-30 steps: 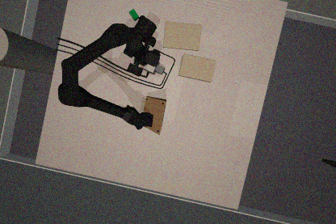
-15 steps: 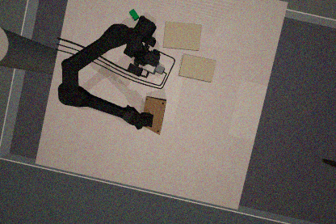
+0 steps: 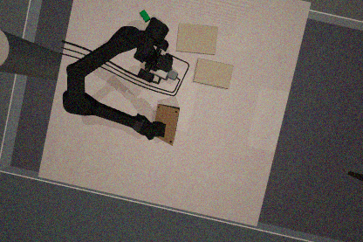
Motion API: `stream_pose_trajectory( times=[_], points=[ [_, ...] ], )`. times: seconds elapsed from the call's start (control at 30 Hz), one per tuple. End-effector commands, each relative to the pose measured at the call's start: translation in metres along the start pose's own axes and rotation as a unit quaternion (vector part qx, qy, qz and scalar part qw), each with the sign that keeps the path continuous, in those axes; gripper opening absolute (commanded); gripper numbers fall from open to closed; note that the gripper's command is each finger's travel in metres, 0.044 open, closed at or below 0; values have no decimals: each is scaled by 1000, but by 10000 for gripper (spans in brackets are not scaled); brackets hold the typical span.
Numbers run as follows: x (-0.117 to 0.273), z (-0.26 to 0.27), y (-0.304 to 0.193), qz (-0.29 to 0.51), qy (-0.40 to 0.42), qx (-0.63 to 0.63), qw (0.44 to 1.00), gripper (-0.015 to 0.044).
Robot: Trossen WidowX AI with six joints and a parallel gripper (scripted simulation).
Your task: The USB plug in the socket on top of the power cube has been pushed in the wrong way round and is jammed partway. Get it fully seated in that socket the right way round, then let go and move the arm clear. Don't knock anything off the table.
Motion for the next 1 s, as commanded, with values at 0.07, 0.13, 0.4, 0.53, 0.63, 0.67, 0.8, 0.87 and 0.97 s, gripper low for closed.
stream_pose_trajectory(
  times=[0.07, 0.13, 0.4, 0.53, 0.63, 0.67, 0.8, 0.87, 0.97],
  points=[
    [-1, 0, 0, 2, 0, -2, 1000, 0],
    [-1, 0, 0, 2, 0, -2, 1000, 0],
    [-2, 0, 0, 2, 0, -2, 1000, 0],
    [-3, 0, 0, 2, 0, -2, 1000, 0],
    [-3, 0, 0, 2, 0, -2, 1000, 0],
    [-3, 0, 0, 2, 0, -2, 1000, 0],
    [-4, 0, 0, 2, 0, -2, 1000, 0],
    [-4, 0, 0, 2, 0, -2, 1000, 0],
    [-4, 0, 0, 2, 0, -2, 1000, 0]
  ],
)
Point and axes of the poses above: the point midway between the two fingers, 35 mm back from their tips, its own x axis back along the fingers, its own z axis across the jaws, y = z × x, the point moved 4 cm from there along x, back along the fingers, and after that the axes turned 7 degrees about -x, right-handed, at the moved point
